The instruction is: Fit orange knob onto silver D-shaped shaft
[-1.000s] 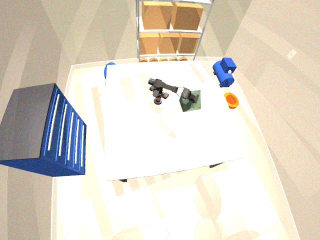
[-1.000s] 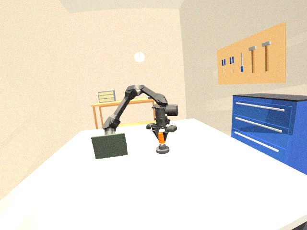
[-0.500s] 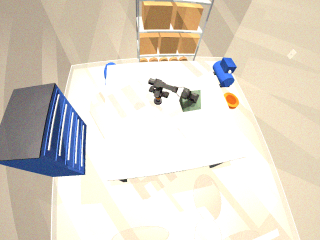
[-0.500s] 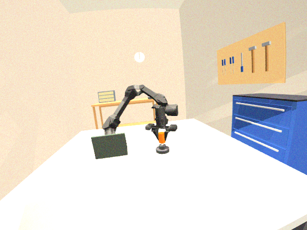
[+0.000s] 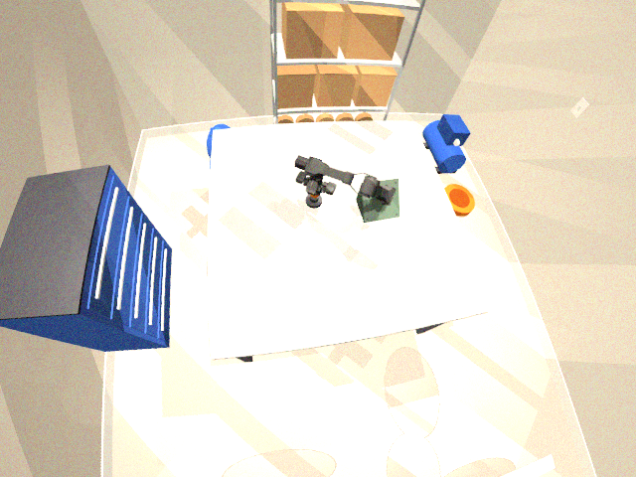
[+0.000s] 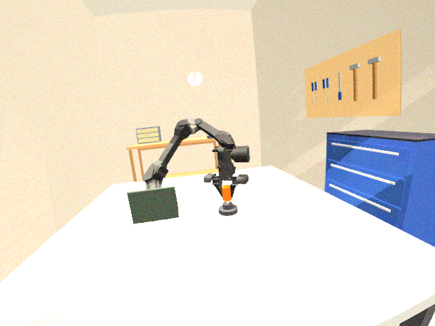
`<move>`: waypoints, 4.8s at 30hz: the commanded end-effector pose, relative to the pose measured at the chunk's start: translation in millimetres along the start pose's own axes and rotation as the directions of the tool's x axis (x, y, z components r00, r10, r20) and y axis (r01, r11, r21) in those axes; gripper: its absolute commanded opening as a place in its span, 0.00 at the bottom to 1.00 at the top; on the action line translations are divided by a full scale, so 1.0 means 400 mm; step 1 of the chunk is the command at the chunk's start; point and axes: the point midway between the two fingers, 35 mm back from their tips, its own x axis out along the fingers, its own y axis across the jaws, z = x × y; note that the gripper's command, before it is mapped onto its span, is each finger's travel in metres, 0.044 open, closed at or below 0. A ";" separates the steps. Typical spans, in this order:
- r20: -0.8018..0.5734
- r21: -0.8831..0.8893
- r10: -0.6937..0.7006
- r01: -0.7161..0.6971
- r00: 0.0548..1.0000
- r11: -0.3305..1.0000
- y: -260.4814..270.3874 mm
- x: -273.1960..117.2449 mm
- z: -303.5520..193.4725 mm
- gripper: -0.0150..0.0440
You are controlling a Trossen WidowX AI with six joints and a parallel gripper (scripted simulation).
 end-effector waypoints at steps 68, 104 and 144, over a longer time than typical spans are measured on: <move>0.002 -0.411 -0.001 0.002 1.000 0.912 0.000 -0.001 -0.001 0.25; 0.002 -0.592 -0.001 0.002 1.000 0.806 0.000 -0.001 0.000 0.25; 0.002 -0.746 -0.001 0.002 1.000 0.666 0.000 -0.002 -0.001 0.25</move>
